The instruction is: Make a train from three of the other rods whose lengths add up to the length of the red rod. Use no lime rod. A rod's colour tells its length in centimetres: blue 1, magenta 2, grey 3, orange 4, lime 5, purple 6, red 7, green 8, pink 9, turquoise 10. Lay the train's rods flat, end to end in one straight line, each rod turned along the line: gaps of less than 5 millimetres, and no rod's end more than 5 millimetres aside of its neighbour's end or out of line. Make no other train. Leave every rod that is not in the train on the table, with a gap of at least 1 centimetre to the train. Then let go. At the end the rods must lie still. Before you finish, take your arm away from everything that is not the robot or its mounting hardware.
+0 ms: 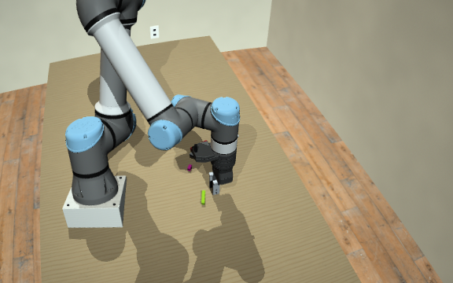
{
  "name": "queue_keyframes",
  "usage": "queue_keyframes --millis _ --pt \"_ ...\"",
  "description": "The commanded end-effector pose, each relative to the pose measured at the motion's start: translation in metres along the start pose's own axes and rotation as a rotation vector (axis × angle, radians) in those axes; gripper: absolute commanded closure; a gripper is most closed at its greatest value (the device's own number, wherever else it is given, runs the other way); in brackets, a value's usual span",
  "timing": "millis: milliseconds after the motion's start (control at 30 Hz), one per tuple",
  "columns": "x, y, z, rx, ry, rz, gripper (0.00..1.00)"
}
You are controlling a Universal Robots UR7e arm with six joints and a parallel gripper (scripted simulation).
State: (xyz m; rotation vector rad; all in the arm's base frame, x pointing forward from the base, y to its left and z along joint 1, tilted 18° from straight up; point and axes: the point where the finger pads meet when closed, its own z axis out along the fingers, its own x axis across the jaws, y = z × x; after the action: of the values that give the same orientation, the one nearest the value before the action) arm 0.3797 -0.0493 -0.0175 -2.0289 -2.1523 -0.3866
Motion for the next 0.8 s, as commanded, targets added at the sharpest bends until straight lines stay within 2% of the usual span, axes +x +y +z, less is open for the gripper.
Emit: queue_keyframes --millis 0,633,667,767 --pt "0.0012 -0.0009 0.0012 0.001 0.002 0.0 0.46" --pt "0.0012 -0.0009 0.0012 0.001 0.002 0.0 0.46" --pt "0.0012 -0.0009 0.0012 0.001 0.002 0.0 0.76" --pt "0.0012 -0.0009 0.0012 0.001 0.002 0.0 0.76"
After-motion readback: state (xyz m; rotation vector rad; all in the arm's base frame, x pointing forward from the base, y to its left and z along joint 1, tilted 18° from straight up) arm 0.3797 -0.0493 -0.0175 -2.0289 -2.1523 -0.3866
